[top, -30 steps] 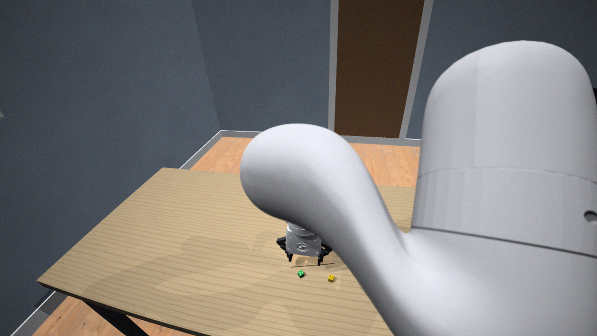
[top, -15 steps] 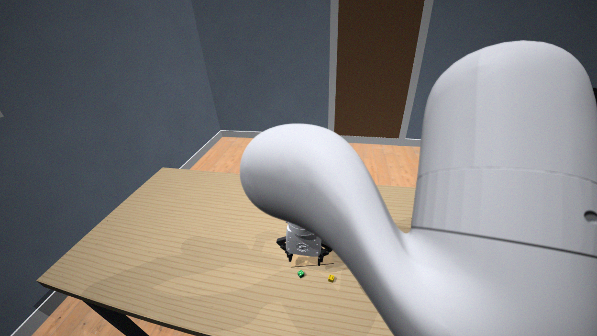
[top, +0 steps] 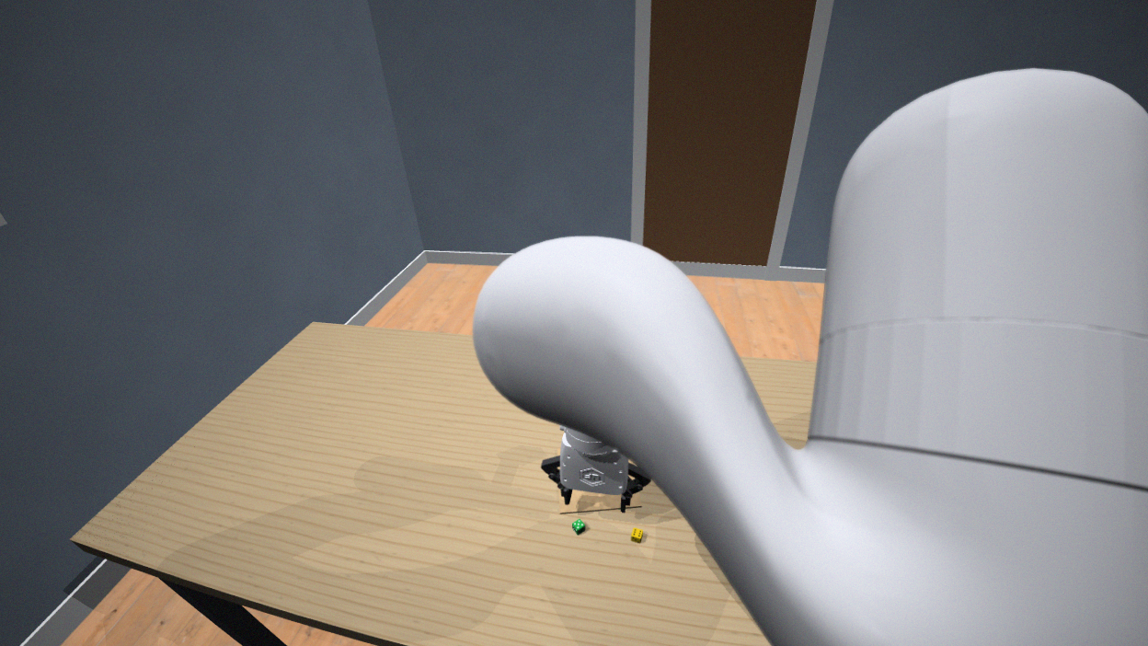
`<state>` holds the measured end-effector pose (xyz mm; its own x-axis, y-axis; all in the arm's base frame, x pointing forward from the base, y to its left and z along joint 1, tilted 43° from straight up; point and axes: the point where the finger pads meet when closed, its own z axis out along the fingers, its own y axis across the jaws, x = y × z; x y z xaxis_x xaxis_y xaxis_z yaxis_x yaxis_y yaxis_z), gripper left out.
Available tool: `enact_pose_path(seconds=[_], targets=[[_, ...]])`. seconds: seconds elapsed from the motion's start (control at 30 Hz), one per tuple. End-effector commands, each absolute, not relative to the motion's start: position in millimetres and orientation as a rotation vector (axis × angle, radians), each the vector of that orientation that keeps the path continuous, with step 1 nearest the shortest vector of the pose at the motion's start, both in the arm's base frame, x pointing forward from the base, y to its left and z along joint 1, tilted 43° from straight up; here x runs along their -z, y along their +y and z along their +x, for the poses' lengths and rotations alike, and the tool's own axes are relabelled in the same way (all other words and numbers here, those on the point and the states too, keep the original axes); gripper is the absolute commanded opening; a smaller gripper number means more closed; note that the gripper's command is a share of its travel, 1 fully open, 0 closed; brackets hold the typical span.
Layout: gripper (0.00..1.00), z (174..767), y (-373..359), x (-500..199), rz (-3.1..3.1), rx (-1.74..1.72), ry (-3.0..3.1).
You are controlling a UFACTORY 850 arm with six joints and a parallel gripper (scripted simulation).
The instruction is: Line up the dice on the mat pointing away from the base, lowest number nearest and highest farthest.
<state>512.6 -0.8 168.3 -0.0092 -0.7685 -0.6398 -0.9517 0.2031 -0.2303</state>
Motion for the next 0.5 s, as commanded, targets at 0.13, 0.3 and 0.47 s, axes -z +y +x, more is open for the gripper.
enact_pose_path(seconds=[0.13, 0.3, 0.47], targets=[[1.0, 469.6, 8.0, -158.4, -1.605, -0.348, 1.815], [1.0, 443.4, 13.6, -152.0, -1.605, -0.348, 1.815], [1.0, 437.4, 14.9, -150.5, -1.605, -0.348, 1.815]])
